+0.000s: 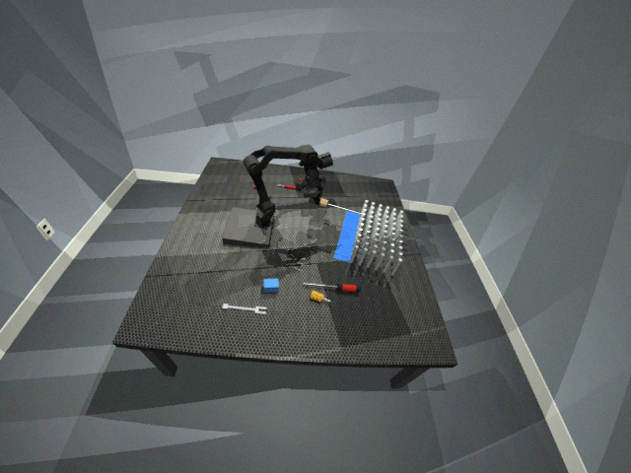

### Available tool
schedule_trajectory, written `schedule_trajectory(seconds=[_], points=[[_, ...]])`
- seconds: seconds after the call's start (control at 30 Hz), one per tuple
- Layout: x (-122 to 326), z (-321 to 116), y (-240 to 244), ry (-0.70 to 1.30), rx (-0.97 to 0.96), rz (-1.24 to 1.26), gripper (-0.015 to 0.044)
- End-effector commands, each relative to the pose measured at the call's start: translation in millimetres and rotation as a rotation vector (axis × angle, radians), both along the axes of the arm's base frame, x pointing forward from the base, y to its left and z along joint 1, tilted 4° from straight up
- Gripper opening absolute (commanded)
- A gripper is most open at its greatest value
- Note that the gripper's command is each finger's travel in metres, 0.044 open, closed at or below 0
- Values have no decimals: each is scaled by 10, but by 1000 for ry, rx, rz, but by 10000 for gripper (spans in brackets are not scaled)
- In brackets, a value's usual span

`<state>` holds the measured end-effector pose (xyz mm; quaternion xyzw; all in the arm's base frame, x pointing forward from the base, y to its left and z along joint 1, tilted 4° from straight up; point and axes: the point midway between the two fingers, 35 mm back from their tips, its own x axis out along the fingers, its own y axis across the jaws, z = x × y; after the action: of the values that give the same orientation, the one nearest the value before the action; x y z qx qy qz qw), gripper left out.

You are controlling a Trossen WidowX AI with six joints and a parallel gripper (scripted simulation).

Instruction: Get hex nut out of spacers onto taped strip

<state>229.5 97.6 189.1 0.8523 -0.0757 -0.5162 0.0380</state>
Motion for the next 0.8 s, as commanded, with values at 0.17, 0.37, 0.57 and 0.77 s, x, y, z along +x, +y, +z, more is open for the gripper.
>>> schedule_trajectory(seconds=[0.17,0.37,0.57,0.77], points=[[116,-430,36,-5,-8,3,0],[150,-725,35,-5,-8,3,0],[151,-1017,13,-6,-8,4,0],[122,-1301,-31,-6,-8,4,0]])
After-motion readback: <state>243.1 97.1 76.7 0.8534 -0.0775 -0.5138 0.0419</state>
